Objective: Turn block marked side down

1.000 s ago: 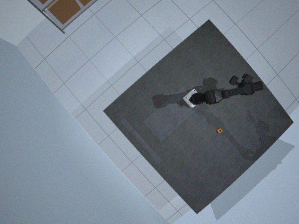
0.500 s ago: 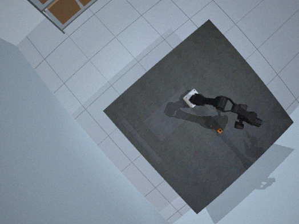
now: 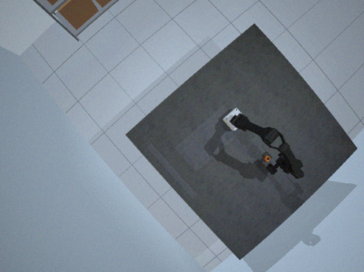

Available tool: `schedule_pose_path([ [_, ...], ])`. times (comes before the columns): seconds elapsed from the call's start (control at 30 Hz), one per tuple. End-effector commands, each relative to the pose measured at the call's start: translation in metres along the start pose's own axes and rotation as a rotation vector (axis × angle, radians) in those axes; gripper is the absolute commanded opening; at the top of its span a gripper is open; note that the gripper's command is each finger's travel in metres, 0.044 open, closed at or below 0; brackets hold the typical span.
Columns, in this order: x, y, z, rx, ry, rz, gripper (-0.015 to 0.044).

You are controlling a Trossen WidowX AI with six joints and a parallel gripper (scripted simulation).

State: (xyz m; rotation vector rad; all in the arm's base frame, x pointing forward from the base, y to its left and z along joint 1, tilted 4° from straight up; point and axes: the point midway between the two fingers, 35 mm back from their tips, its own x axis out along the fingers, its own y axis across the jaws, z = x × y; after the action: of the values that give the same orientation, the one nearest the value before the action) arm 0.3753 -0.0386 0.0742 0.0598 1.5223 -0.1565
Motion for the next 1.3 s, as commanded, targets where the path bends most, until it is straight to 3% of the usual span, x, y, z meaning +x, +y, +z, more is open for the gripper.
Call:
schedule_pose_path([
  [0.0,0.005,-0.003,-0.001,0.020,0.011,-0.007,0.0440],
  [0.13,0.036,-0.005,-0.006,0.020,0.012,-0.007,0.0440],
  [1.27,0.082,-0.005,-0.006,0.020,0.012,-0.007,0.0440],
])
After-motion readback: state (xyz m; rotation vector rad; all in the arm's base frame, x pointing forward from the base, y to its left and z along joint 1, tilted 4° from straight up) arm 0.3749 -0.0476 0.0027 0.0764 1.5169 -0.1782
